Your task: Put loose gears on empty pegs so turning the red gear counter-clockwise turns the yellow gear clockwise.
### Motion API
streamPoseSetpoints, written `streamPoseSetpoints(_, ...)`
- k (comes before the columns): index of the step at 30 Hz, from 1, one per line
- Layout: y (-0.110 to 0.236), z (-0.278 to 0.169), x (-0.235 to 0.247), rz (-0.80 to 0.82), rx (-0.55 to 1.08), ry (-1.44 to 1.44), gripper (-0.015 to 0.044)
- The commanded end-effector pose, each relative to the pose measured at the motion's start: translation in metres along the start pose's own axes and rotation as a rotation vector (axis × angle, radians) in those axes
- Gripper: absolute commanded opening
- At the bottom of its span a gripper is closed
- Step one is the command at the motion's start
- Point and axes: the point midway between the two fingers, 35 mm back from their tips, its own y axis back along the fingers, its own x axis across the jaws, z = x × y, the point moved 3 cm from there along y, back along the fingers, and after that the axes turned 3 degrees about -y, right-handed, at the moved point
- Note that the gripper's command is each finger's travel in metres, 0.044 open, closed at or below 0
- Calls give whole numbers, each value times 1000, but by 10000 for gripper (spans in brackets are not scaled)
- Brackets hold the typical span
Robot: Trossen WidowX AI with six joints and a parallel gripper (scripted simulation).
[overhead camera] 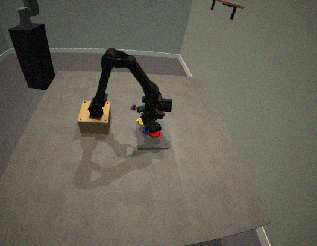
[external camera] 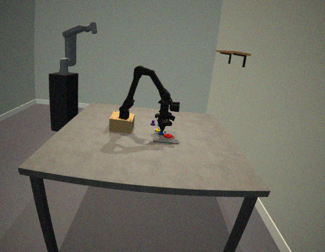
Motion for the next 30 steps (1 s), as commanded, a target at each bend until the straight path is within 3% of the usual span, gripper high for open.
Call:
streamPoseSetpoints(1,-1,-1,1,-1,2,91,0)
streamPoseSetpoints(14,-2,-1,0,-1,3,405,0)
streamPoseSetpoints(30,-4,-2,0,-1,2,90,0)
